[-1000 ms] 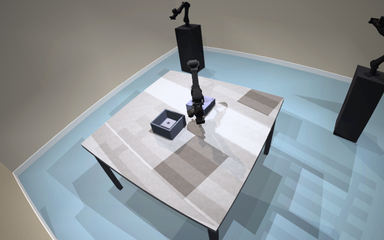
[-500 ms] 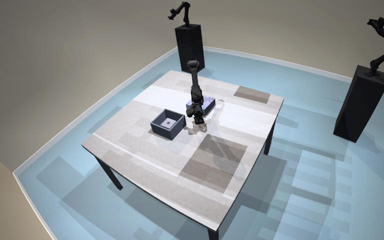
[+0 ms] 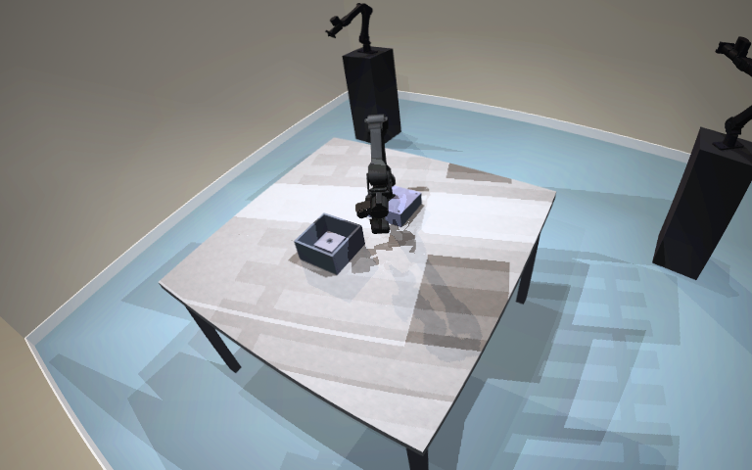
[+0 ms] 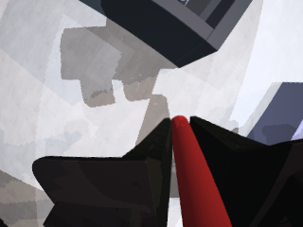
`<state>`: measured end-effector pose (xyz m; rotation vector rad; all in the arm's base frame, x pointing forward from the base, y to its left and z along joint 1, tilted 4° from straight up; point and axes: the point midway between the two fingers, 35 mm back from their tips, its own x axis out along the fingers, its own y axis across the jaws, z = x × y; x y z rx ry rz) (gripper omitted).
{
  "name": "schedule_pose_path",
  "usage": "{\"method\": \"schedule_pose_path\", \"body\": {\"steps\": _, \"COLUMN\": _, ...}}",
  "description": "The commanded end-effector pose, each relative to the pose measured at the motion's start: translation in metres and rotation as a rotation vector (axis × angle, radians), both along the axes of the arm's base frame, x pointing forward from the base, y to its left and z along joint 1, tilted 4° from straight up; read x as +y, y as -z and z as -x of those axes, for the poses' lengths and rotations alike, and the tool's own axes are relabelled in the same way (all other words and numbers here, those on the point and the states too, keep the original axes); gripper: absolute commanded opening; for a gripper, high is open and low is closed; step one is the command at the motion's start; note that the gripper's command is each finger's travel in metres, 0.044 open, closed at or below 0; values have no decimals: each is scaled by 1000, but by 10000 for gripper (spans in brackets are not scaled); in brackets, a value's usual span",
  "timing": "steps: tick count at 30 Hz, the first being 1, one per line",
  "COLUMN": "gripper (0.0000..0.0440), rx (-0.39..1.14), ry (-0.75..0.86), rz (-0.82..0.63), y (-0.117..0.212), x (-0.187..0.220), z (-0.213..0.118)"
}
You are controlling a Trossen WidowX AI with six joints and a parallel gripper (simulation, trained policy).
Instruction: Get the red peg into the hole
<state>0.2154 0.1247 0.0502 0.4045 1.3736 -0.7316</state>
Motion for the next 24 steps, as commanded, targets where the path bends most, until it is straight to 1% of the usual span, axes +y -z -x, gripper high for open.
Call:
{"method": "schedule_pose_path", "body": {"steps": 1, "gripper": 0, "rx": -30, "ry": 20, "rz": 6, "y": -14, "x": -5, "z": -10}}
{"method": "schedule_pose_path", "body": {"steps": 6, "gripper": 0, "rx": -64, "ry": 73, "rz": 16, "y": -29, "x": -17, "z": -26}}
{"method": "schedule_pose_path", "body": {"steps": 13, "gripper": 0, "rx": -108, "ry": 145, "rz": 28, "y": -41, "x": -41, "z": -50}}
{"method": "schedule_pose_path", "body": {"steps": 24, "gripper": 0, "rx": -142, "ry": 209, "rz": 39, "y": -41, "x": -87, "z": -85}}
